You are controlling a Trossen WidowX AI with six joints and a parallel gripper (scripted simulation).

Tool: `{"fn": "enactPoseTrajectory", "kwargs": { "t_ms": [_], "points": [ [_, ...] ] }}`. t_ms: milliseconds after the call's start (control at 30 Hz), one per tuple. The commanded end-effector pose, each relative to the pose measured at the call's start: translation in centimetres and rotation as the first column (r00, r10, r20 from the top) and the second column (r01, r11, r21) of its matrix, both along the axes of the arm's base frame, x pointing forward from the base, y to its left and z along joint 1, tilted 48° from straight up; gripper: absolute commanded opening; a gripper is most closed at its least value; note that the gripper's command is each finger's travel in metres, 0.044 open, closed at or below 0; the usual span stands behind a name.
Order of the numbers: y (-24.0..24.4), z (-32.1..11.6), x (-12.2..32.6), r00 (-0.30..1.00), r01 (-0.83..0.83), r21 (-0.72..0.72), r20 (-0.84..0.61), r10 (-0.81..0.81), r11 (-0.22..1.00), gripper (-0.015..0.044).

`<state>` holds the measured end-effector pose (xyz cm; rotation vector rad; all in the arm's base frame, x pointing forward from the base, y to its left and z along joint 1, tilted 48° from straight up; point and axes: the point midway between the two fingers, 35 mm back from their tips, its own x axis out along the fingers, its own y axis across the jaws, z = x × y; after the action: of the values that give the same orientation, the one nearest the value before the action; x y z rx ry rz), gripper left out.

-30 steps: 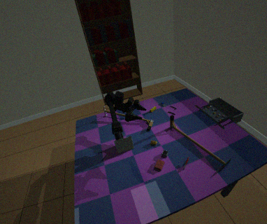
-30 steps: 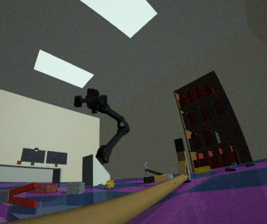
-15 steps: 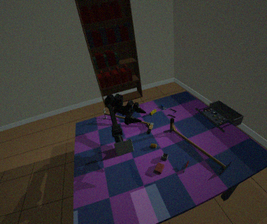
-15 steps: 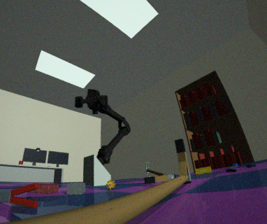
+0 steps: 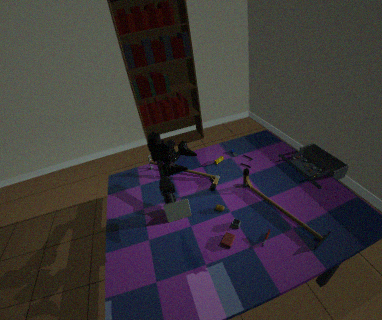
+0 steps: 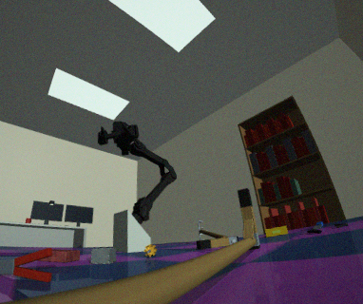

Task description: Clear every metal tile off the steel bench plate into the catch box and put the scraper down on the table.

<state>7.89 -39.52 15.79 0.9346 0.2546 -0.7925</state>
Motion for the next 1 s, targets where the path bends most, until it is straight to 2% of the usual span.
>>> {"fn": "enactPoseTrajectory", "kwargs": {
  "t_ms": [0,500,967],
  "points": [
    [-0.9,1.0,-1.9,0.998,0.061,-0.018,0.024,-0.061,0.998,0.044],
    [-3.0,4.3,-9.8,0.953,0.292,-0.07,0.106,-0.284,0.954,0.044],
    [-3.6,7.3,-16.2,0.882,0.455,-0.112,0.194,-0.429,0.884,0.044]
  ]
}}
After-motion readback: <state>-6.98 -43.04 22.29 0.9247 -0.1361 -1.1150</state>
